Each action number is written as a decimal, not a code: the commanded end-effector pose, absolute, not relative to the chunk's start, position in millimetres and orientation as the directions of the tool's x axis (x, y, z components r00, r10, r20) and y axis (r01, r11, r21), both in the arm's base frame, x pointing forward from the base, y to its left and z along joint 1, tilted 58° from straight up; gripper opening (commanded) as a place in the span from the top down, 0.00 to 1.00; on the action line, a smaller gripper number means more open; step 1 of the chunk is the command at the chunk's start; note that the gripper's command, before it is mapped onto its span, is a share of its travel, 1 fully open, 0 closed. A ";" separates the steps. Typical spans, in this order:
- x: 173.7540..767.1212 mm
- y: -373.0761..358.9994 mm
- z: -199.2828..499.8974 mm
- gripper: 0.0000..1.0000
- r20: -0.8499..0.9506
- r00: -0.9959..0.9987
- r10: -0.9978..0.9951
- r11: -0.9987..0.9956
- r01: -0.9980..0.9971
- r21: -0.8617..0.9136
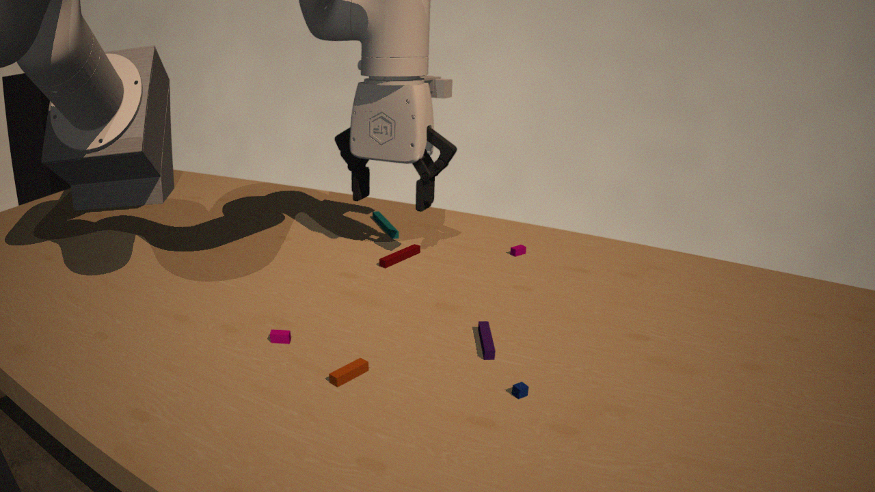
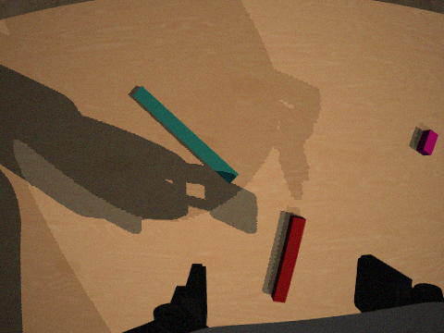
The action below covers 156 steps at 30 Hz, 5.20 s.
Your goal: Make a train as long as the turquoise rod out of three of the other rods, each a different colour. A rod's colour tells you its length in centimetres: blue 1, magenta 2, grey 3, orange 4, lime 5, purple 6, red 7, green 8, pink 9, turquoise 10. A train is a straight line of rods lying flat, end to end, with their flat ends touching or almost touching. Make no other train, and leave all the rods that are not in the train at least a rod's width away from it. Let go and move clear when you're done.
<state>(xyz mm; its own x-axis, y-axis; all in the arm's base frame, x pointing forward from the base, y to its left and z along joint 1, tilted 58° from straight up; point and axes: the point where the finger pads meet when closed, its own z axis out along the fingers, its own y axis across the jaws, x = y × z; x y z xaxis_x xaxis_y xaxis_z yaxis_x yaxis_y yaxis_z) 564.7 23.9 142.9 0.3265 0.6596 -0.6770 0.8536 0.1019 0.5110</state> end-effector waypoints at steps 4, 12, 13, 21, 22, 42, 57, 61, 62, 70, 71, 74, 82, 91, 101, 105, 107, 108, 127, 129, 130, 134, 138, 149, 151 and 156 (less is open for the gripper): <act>565.0 24.5 143.2 0.00 -0.676 0.327 0.660 0.102 0.853 0.512; 576.8 20.6 156.8 0.00 -0.607 0.432 0.667 0.016 0.807 0.591; 582.6 18.5 163.7 0.00 -0.569 0.482 0.667 -0.027 0.778 0.627; 609.5 6.5 199.5 0.00 -0.353 0.696 0.625 -0.233 0.598 0.767; 612.8 4.7 204.4 0.00 -0.322 0.720 0.615 -0.258 0.570 0.780; 666.0 -36.9 304.9 0.00 0.299 0.916 0.267 -0.612 -0.078 0.787; 692.2 -77.9 392.4 0.00 0.688 0.718 -0.108 -0.660 -0.569 0.490; 696.8 -90.4 418.3 0.00 0.761 0.614 -0.211 -0.635 -0.678 0.371; 697.8 -93.6 424.8 0.00 0.776 0.585 -0.235 -0.626 -0.702 0.340; 699.6 -100.6 439.1 0.76 0.805 0.519 -0.288 -0.603 -0.751 0.269; 699.6 -100.6 439.1 0.76 0.805 0.519 -0.288 -0.603 -0.751 0.269; 699.6 -100.6 439.1 0.76 0.805 0.519 -0.288 -0.603 -0.751 0.269; 699.6 -100.6 439.1 0.76 0.805 0.519 -0.288 -0.603 -0.751 0.269; 699.6 -100.6 439.1 0.76 0.805 0.519 -0.288 -0.603 -0.751 0.269; 699.6 -100.6 439.1 0.76 0.805 0.519 -0.288 -0.603 -0.751 0.269; 699.6 -100.6 439.1 0.76 0.805 0.519 -0.288 -0.603 -0.751 0.269; 699.7 -100.6 439.1 0.76 0.805 0.519 -0.288 -0.603 -0.751 0.269; 699.7 -100.7 439.1 0.76 0.805 0.519 -0.288 -0.603 -0.751 0.269; 705.1 -109.7 432.3 0.76 0.805 0.519 -0.289 -0.602 -0.752 0.269; 706.3 -111.9 430.7 0.76 0.805 0.519 -0.289 -0.602 -0.752 0.269; 707.0 -113.0 429.9 0.76 0.805 0.519 -0.289 -0.602 -0.752 0.269; 709.8 -117.6 426.4 0.76 0.805 0.519 -0.289 -0.602 -0.752 0.269; 711.9 -121.2 423.7 0.76 0.805 0.519 -0.289 -0.602 -0.752 0.269; 718.2 -131.9 415.7 0.76 0.805 0.519 -0.289 -0.602 -0.752 0.269; 719.2 -133.5 414.5 0.76 0.805 0.519 -0.289 -0.602 -0.752 0.269; 720.4 -135.5 413.0 0.76 0.805 0.519 -0.289 -0.602 -0.752 0.269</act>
